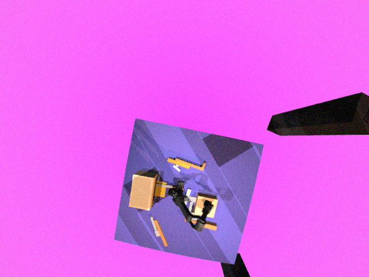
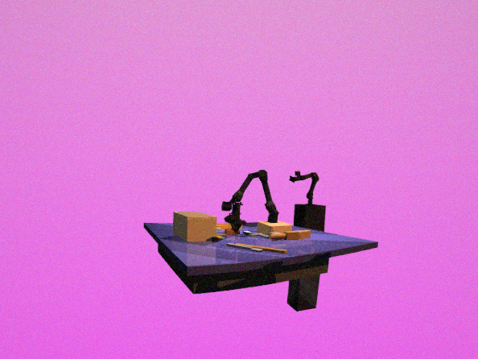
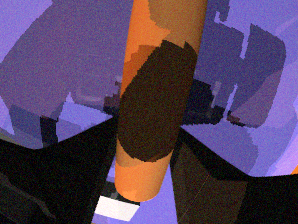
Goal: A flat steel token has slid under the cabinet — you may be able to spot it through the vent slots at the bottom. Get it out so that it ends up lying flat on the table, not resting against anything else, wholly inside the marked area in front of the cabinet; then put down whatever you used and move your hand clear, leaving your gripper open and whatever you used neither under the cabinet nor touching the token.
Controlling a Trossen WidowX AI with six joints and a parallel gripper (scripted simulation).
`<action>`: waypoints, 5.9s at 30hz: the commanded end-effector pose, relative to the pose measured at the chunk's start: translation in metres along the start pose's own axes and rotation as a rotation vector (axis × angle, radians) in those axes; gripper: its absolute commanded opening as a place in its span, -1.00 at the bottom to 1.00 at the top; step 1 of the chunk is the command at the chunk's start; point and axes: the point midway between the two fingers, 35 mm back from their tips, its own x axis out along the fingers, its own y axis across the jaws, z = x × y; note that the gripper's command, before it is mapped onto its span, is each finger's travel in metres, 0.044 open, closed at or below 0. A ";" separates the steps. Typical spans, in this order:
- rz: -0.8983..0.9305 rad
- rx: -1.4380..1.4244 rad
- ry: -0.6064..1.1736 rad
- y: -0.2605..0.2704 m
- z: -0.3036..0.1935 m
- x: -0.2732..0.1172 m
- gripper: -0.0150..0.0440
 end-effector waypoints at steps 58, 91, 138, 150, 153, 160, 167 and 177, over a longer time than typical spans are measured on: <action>-0.002 -0.039 0.006 -0.017 -0.053 -0.002 -0.49; -0.003 -0.088 0.009 -0.053 -0.057 -0.004 -0.49; -0.001 -0.095 0.006 -0.049 -0.059 -0.001 -0.38; -0.002 -0.095 0.006 -0.049 -0.050 -0.001 -0.49; -0.002 -0.094 0.006 -0.049 -0.046 -0.001 -0.49; -0.002 -0.094 0.006 -0.048 -0.036 -0.001 -0.49; -0.002 -0.094 0.006 -0.047 -0.026 -0.001 -0.49; -0.002 -0.094 0.005 -0.046 -0.013 -0.001 -0.49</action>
